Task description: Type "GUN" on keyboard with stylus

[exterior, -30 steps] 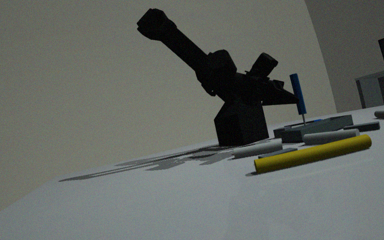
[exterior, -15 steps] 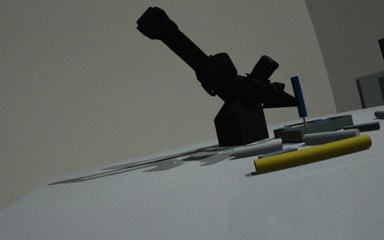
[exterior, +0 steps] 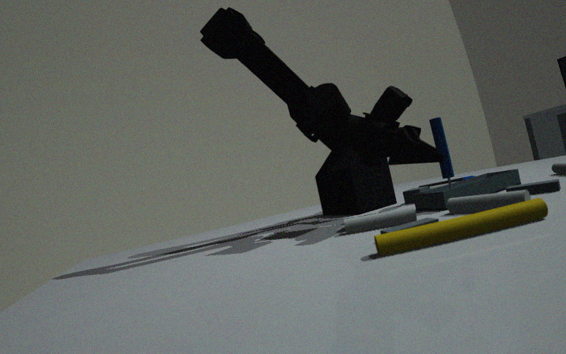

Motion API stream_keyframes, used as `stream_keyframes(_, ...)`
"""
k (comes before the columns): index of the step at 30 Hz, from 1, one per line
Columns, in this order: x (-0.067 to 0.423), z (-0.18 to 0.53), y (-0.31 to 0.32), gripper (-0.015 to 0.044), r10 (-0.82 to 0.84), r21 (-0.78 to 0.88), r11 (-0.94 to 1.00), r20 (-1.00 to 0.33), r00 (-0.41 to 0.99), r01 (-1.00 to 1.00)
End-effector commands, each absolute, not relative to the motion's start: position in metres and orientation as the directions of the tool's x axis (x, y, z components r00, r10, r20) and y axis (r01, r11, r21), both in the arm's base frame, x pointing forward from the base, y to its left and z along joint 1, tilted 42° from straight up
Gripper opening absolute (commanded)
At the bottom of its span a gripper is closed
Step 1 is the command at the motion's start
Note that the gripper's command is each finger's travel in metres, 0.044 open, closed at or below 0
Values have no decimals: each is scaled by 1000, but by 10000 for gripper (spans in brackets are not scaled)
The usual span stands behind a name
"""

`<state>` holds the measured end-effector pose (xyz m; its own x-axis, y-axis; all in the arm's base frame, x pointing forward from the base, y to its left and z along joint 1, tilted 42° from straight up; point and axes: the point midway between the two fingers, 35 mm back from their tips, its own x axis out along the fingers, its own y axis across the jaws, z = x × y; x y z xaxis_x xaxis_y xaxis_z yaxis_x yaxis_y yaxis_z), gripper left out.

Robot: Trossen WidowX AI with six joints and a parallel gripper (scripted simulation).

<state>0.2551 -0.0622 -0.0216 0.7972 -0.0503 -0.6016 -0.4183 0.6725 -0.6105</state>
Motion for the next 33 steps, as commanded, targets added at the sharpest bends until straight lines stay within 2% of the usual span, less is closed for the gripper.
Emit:
stream_keyframes(1, 256, -23, -63, 81, -47, -612, 669, -600, 799, -421)
stream_keyframes(33, 256, -4, -46, 81, -47, -613, 669, -599, 799, -420)
